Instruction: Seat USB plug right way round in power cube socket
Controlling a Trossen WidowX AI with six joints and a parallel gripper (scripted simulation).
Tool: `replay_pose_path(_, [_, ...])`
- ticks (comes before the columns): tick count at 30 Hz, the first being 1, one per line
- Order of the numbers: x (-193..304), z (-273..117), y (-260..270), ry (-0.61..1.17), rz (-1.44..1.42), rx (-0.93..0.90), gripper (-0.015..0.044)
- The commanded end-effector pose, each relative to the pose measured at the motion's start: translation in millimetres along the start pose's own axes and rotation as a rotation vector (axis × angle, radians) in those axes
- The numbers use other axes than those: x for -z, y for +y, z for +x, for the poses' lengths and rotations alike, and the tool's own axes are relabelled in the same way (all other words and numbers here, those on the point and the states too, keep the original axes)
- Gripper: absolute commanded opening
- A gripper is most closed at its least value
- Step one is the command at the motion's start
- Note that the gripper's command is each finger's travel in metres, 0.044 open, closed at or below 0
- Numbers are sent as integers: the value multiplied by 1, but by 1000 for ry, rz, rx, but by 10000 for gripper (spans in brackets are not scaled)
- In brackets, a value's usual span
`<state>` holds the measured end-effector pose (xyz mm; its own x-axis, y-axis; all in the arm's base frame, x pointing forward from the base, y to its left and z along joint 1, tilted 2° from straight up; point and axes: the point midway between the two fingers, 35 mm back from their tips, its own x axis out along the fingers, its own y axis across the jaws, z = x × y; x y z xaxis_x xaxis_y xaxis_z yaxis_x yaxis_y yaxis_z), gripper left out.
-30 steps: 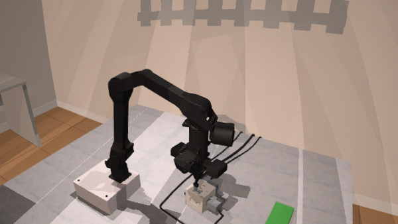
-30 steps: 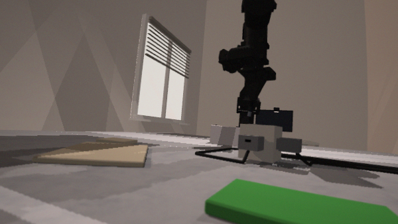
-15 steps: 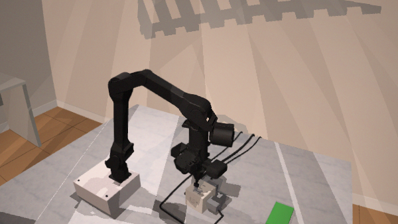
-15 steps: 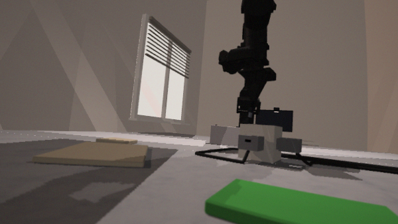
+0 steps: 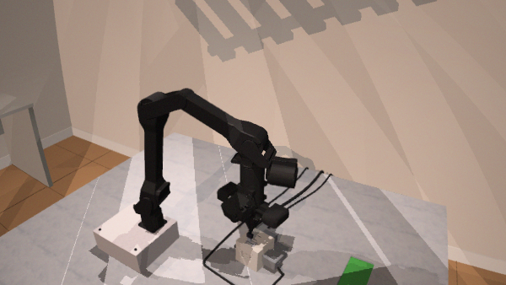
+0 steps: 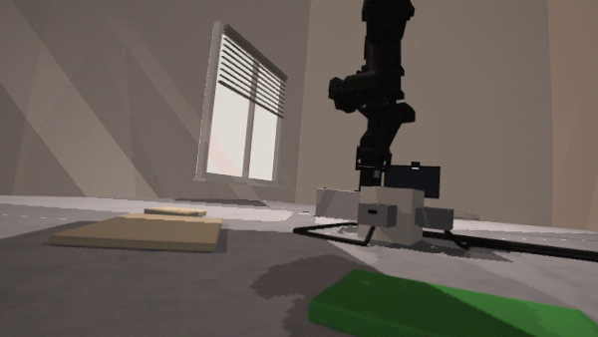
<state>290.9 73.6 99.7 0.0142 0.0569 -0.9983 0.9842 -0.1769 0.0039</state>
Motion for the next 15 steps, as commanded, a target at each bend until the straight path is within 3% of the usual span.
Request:
replay_pose_path(1, [0, 0, 0, 7, -3, -1, 0])
replay_pose_path(15, [1, 2, 0, 19, -3, -1, 0])
